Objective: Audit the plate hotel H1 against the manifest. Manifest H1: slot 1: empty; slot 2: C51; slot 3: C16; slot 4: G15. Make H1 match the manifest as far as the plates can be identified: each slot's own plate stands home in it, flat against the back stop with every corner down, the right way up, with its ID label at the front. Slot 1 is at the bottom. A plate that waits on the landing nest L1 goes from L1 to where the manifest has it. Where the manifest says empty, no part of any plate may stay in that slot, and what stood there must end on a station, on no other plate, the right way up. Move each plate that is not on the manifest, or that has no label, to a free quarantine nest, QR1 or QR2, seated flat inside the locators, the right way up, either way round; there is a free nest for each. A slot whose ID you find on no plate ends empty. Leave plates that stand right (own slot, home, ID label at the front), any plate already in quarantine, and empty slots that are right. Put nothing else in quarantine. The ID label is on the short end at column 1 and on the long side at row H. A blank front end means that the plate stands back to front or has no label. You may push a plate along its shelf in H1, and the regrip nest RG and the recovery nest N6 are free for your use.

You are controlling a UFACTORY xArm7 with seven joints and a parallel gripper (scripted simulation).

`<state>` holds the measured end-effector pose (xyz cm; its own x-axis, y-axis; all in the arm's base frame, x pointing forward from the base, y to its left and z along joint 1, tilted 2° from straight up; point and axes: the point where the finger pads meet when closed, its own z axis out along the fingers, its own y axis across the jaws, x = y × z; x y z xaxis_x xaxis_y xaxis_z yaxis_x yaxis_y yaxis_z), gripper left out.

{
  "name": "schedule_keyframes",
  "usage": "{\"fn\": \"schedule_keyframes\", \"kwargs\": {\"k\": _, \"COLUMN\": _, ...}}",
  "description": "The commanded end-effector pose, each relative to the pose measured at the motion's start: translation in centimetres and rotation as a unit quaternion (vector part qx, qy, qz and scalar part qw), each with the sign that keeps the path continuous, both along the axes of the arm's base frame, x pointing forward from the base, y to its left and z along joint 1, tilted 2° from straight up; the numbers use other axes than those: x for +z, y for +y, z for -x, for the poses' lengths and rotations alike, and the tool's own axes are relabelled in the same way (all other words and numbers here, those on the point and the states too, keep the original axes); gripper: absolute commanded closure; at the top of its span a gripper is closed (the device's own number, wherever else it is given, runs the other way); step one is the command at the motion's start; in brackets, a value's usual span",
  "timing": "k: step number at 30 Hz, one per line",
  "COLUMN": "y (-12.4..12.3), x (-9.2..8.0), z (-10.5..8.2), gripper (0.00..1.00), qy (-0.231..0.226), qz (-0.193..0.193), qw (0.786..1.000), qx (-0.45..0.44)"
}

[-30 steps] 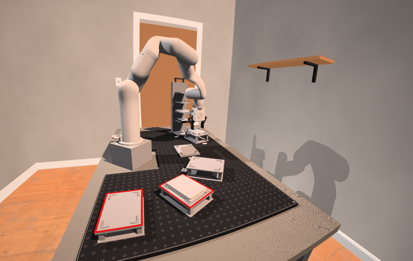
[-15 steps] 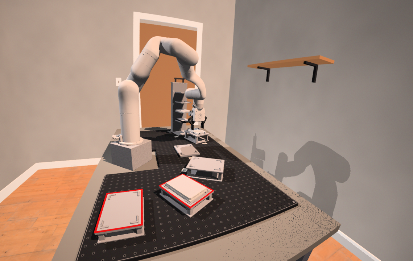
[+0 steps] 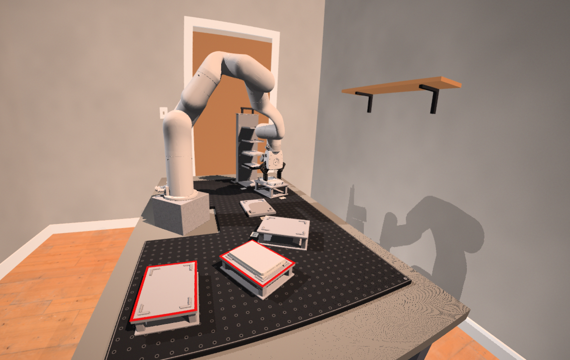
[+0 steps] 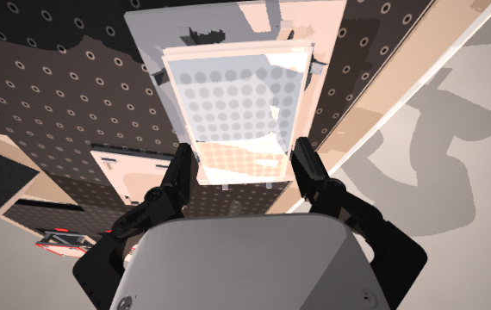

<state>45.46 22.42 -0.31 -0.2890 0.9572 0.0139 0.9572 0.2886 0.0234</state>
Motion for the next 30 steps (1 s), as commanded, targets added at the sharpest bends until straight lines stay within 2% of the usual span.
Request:
{"fn": "schedule_keyframes", "kwargs": {"k": 1, "y": 0.08, "x": -0.02, "z": -0.16, "gripper": 0.0, "qy": -0.002, "qz": -0.001, "qw": 1.0, "qx": 0.0}}
{"fn": "schedule_keyframes", "kwargs": {"k": 11, "y": 0.1, "x": -0.7, "z": -0.18, "gripper": 0.0, "qy": -0.002, "qz": -0.001, "qw": 1.0, "qx": 0.0}}
{"fn": "schedule_keyframes", "kwargs": {"k": 30, "y": 0.1, "x": -0.69, "z": -0.18, "gripper": 0.0, "qy": -0.002, "qz": -0.001, "qw": 1.0, "qx": 0.0}}
